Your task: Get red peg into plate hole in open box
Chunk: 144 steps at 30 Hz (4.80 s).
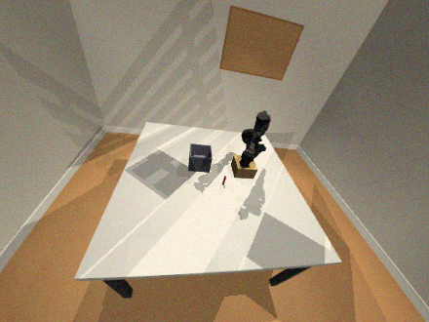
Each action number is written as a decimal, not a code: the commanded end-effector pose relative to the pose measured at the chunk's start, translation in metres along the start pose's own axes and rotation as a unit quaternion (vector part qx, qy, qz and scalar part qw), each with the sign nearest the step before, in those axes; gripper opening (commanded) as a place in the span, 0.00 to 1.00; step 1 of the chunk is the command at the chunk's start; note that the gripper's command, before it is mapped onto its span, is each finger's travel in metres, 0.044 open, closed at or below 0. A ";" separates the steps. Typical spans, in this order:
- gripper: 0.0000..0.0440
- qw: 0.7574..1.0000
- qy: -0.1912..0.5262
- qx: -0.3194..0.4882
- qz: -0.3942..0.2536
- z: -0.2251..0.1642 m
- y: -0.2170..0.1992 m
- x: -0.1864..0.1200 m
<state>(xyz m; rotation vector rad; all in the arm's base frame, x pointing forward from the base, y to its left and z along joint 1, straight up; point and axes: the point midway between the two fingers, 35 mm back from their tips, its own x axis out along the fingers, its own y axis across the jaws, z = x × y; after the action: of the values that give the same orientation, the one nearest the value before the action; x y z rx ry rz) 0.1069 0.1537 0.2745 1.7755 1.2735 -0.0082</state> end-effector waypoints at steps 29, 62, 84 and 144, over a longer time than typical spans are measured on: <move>1.00 0.933 -0.278 0.060 -0.219 0.105 -0.017 0.056; 0.97 0.829 -0.377 0.056 -0.410 0.188 -0.087 0.091; 0.93 0.804 -0.404 0.037 -0.435 0.235 -0.132 0.109; 0.00 0.886 -0.372 -0.009 -0.278 0.235 -0.030 0.132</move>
<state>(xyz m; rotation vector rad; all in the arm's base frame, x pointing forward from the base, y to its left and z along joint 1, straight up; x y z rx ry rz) 0.2476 0.0984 0.0397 1.1142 1.1532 -0.9450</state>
